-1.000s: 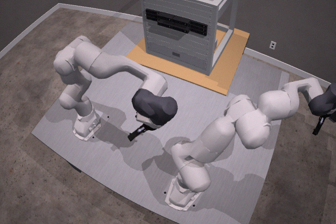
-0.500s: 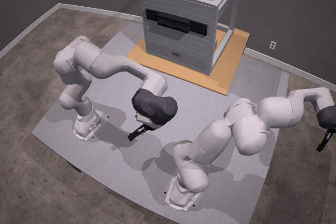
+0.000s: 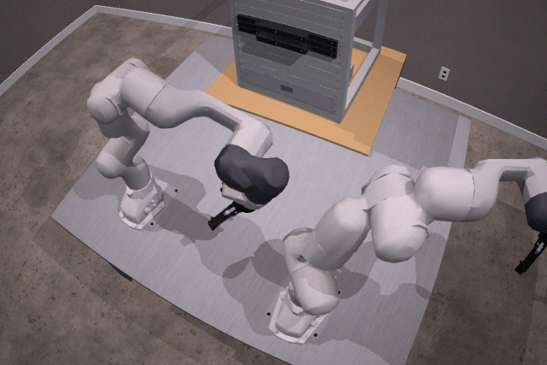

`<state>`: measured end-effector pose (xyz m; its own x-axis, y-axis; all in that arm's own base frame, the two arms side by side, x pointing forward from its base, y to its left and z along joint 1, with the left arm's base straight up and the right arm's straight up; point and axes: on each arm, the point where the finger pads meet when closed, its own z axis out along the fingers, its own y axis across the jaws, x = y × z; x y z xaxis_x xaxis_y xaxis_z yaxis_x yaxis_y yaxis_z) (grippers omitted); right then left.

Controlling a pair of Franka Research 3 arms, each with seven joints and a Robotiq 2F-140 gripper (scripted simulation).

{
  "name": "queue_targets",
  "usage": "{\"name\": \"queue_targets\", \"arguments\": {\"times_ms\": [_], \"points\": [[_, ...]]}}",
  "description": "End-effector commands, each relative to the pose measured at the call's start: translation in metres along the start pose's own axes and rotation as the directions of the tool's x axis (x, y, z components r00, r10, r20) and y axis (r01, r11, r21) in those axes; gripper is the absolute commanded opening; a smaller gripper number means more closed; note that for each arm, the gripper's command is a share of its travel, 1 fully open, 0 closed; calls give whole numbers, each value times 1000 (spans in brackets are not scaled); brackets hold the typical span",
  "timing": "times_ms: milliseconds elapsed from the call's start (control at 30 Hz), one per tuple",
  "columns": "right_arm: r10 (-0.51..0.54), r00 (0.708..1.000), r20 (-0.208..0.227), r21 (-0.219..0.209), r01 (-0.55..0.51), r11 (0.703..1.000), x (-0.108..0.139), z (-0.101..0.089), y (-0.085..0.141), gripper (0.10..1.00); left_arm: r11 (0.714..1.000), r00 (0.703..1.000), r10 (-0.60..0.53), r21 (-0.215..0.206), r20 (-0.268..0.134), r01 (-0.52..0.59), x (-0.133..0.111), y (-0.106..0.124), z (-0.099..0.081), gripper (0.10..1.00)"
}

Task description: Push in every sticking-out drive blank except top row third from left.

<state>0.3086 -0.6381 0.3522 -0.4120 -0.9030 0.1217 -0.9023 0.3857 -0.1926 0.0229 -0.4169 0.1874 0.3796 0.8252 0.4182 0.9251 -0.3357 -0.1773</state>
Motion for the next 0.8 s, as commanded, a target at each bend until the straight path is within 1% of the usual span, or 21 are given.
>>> {"name": "queue_targets", "arguments": {"times_ms": [0,33,67,133,167,233,267,333,367,400,433,500,533,600,633,667,700,767], "points": [[14,1000,15,-34,-14,999,6,-7,27,1000,1000,1000,0,0,0,0,0,0,0,1000],[14,1000,15,-34,-14,999,6,-7,27,1000,1000,1000,0,0,0,0,0,0,0,1000],[36,999,18,-48,-35,998,14,-14,45,1000,1000,1000,0,0,0,0,0,0,0,1000],[36,999,18,-48,-35,998,14,-14,45,1000,1000,1000,0,0,0,0,0,0,0,1000],[58,998,20,-62,-57,996,22,-20,63,1000,1000,1000,0,0,0,0,0,0,0,1000],[58,998,20,-62,-57,996,22,-20,63,1000,1000,1000,0,0,0,0,0,0,0,1000],[79,997,22,-74,-77,994,28,-27,80,1000,1000,1000,0,0,0,0,0,0,0,1000],[79,997,22,-74,-77,994,28,-27,80,1000,1000,1000,0,0,0,0,0,0,0,1000],[99,995,24,-87,-97,992,33,-33,96,1000,1000,1000,0,0,0,0,0,0,0,1000],[99,995,24,-87,-97,992,33,-33,96,1000,1000,1000,0,0,0,0,0,0,0,1000],[119,993,26,-98,-116,988,38,-39,112,1000,1000,1000,0,0,0,0,0,0,0,1000],[119,993,26,-98,-116,988,38,-39,112,1000,1000,1000,0,0,0,0,0,0,0,1000],[138,990,28,-110,-134,985,42,-46,127,1000,1000,1000,0,0,0,0,0,0,0,1000],[138,990,28,-110,-134,985,42,-46,127,1000,1000,1000,0,0,0,0,0,0,0,1000],[156,987,30,-120,-152,981,46,-51,142,1000,1000,1000,0,0,0,0,0,0,0,1000],[156,987,30,-120,-152,981,46,-51,142,1000,1000,1000,0,0,0,0,0,0,0,1000],[174,984,32,-130,-169,977,49,-57,156,1000,1000,1000,0,0,0,0,0,0,0,1000],[174,984,32,-130,-169,977,49,-57,156,1000,1000,1000,0,0,0,0,0,0,0,1000]]}}
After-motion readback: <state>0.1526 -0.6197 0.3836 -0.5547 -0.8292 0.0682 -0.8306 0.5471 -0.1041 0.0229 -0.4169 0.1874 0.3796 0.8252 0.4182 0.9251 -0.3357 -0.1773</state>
